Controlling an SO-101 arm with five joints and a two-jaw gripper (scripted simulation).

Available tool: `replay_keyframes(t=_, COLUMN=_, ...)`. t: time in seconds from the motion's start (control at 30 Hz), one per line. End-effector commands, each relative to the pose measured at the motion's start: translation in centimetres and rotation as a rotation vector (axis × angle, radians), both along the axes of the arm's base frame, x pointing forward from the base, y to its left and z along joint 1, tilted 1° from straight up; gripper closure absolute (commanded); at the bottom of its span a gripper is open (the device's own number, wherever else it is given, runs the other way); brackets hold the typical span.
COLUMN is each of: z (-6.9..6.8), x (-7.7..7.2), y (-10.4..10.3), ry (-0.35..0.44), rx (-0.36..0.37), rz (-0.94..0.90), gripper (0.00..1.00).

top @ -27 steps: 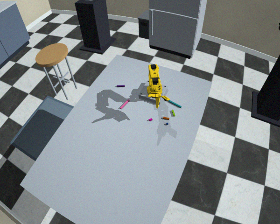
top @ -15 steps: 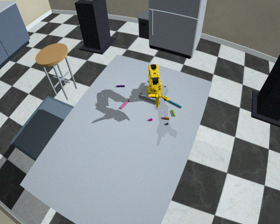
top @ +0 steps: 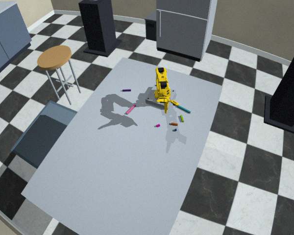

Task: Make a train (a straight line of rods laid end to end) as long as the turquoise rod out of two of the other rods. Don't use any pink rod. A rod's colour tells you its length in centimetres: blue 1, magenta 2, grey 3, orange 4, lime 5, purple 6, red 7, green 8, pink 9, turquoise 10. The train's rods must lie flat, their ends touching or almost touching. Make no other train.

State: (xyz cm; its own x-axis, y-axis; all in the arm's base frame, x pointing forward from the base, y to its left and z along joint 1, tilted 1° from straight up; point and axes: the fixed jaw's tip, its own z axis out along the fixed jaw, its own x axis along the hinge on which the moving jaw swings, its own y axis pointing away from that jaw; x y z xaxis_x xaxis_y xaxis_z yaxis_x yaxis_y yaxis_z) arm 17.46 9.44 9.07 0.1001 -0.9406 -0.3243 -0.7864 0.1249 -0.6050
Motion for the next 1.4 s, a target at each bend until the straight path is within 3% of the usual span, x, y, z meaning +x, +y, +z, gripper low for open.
replay_keyframes(t=0.0, z=0.0, x=-0.7, y=0.9, ry=0.032, rx=-0.042, rz=0.082, gripper=0.00)
replay_keyframes(t=0.13, z=-0.3, x=-2.1, y=2.2, ry=0.089, rx=-0.117, rz=0.217, gripper=0.00)
replay_keyframes(t=0.2, z=-0.3, x=-2.1, y=2.2, ry=0.089, rx=-0.117, rz=0.217, gripper=0.00)
replay_keyframes(t=0.67, z=-0.9, x=-7.5, y=5.2, ry=0.251, rx=-0.403, rz=0.707, gripper=0.00)
replay_keyframes(t=0.77, z=-0.9, x=-7.9, y=5.3, ry=0.260, rx=-0.424, rz=0.741, gripper=0.00)
replay_keyframes(t=1.13, z=-0.8, x=-12.3, y=5.9, ry=0.346, rx=-0.667, rz=1.116, gripper=0.00)
replay_keyframes(t=1.37, z=-0.8, x=-13.1, y=5.9, ry=0.360, rx=-0.718, rz=1.190, gripper=0.00)
